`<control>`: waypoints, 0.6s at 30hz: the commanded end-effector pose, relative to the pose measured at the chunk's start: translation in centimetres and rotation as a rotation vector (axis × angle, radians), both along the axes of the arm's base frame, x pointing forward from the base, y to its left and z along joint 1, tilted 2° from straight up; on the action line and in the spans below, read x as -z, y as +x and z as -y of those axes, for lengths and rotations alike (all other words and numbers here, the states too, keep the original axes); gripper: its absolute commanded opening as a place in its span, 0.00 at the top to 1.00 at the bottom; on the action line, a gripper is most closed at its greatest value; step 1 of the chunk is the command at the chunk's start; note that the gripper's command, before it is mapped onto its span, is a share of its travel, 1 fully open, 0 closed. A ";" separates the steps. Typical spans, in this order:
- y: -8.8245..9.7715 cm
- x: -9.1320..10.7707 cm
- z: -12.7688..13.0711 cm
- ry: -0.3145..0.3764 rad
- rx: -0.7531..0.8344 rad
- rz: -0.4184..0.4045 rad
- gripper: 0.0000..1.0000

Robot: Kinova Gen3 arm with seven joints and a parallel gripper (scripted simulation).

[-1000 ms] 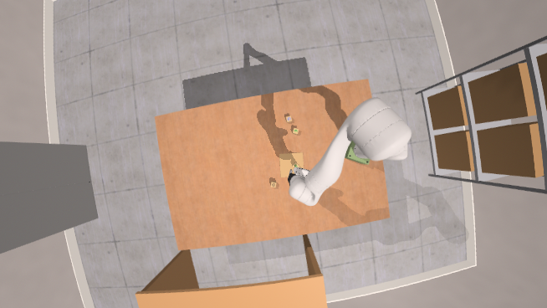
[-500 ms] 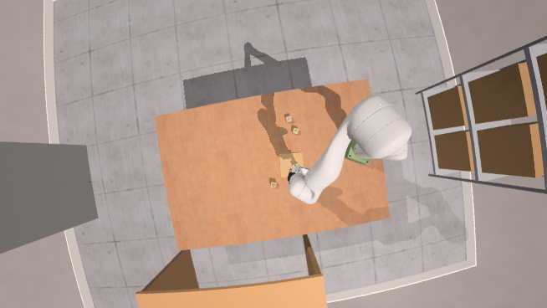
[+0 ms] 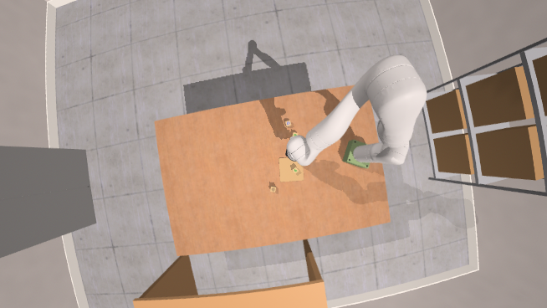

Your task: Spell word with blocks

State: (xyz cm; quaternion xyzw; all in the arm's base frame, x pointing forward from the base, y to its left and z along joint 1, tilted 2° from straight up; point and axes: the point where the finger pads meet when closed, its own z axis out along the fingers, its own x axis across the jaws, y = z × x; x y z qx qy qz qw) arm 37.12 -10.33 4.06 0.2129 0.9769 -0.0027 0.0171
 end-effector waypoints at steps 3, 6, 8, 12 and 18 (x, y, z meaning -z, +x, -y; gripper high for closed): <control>-1.9 -0.2 4.7 -0.006 0.061 0.003 0.00; -2.0 -0.2 4.9 -0.006 0.061 0.003 0.00; -2.0 -0.2 5.0 -0.006 0.061 0.003 0.00; -2.0 -0.2 5.0 -0.006 0.061 0.003 0.00; -2.0 -0.2 5.0 -0.006 0.061 0.003 0.00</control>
